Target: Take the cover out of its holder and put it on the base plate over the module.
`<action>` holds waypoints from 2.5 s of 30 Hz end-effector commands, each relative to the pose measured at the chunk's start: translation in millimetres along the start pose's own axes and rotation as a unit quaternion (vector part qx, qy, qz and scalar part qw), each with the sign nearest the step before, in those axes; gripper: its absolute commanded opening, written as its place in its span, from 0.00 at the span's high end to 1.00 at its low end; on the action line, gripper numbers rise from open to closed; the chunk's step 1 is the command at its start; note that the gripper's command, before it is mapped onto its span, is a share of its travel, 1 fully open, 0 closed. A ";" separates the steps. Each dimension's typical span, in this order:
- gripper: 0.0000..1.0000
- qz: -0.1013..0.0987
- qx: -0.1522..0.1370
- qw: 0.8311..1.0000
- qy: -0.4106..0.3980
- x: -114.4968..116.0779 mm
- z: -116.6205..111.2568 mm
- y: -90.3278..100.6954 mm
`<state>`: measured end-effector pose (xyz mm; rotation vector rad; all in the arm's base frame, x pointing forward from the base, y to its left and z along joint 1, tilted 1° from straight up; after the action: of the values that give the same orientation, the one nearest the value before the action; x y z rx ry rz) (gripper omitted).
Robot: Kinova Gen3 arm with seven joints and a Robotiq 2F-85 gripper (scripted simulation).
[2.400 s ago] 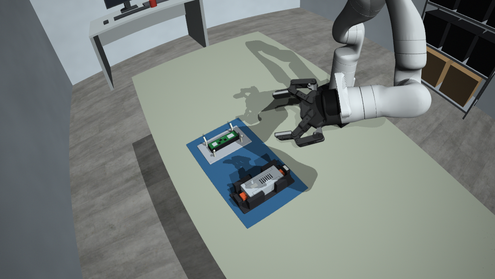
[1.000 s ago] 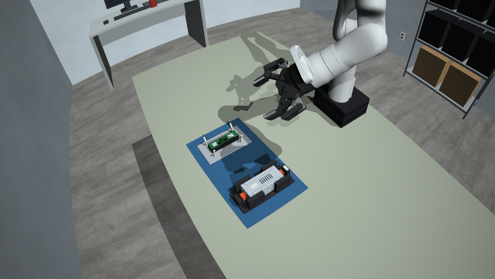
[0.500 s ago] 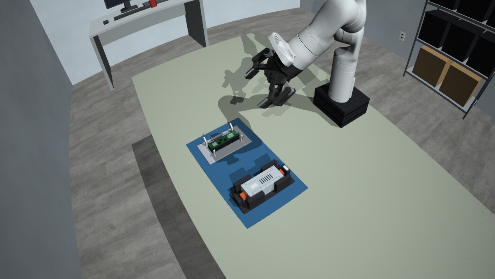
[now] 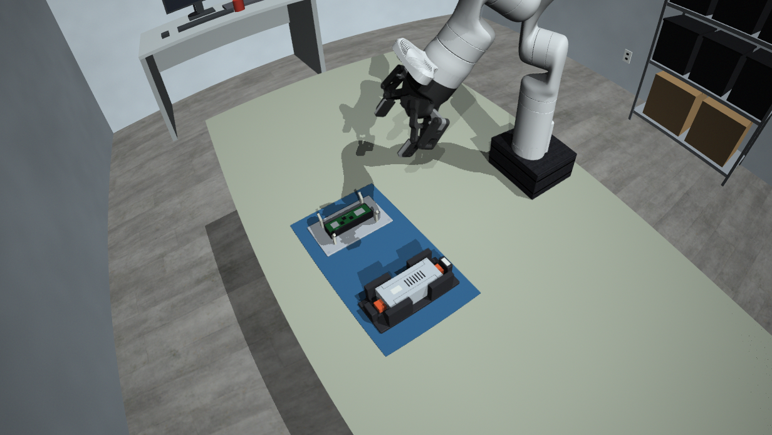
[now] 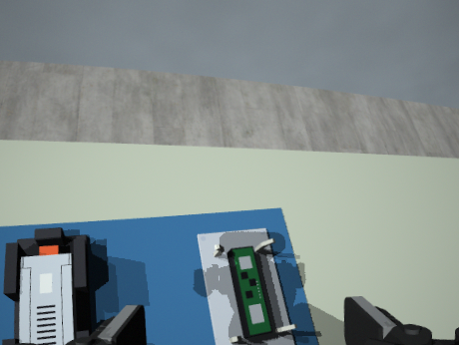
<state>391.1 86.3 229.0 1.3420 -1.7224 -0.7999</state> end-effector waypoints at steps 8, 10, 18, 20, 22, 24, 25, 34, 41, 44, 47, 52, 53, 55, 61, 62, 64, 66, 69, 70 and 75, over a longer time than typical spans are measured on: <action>0.00 -0.032 -0.066 0.997 0.010 5.3 -11.6 0.7; 0.00 -0.032 -0.066 0.997 0.010 5.3 -11.6 0.7; 0.00 -0.056 -0.111 0.992 0.022 4.1 -12.6 0.8; 0.00 -0.065 -0.129 0.989 0.025 4.6 -13.5 0.3; 0.00 -0.074 -0.147 0.986 0.028 5.0 -14.4 -0.3; 0.00 -0.079 -0.156 0.984 0.030 5.2 -14.9 -0.6; 0.00 -0.079 -0.156 0.984 0.030 5.2 -14.9 -0.6; 0.00 -0.098 -0.191 0.976 0.037 4.7 -16.0 -0.4; 0.00 -0.124 -0.246 0.960 0.045 4.9 -17.4 -2.7; 0.00 -0.124 -0.246 0.960 0.045 4.9 -17.4 -2.7; 0.00 -0.124 -0.246 0.960 0.045 4.9 -17.4 -2.7; 0.00 -0.125 -0.247 0.960 0.046 -18.2 -9.1 -18.1; 0.00 -0.125 -0.248 0.960 0.046 -22.8 -7.4 -21.6; 0.00 -0.126 -0.249 0.959 0.046 -31.9 -3.8 -28.5; 0.00 -0.126 -0.251 0.959 0.046 -41.1 -0.3 -35.4; 0.00 -0.126 -0.251 0.959 0.046 -41.1 -0.3 -35.4; 0.00 -0.126 -0.251 0.959 0.046 -41.1 -0.3 -35.4; 0.00 -0.127 -0.249 0.959 0.045 -49.6 2.1 -41.0; 0.00 -0.126 -0.250 0.959 0.046 -63.3 7.6 -51.4; 0.00 -0.126 -0.250 0.959 0.046 -67.8 9.4 -54.8; 0.00 -0.126 -0.251 0.959 0.046 -86.1 16.6 -68.7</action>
<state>422.4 147.7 156.4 1.2406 -1.1961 -1.2087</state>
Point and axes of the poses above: the point where the finger pads meet when closed, its own y axis back along the fingers, its own x axis across the jaws, z = x × y, the point moved 2 cm from there along y, back along the fingers, and after that the axes turned 11 degrees about -y, right-handed, at the moved point
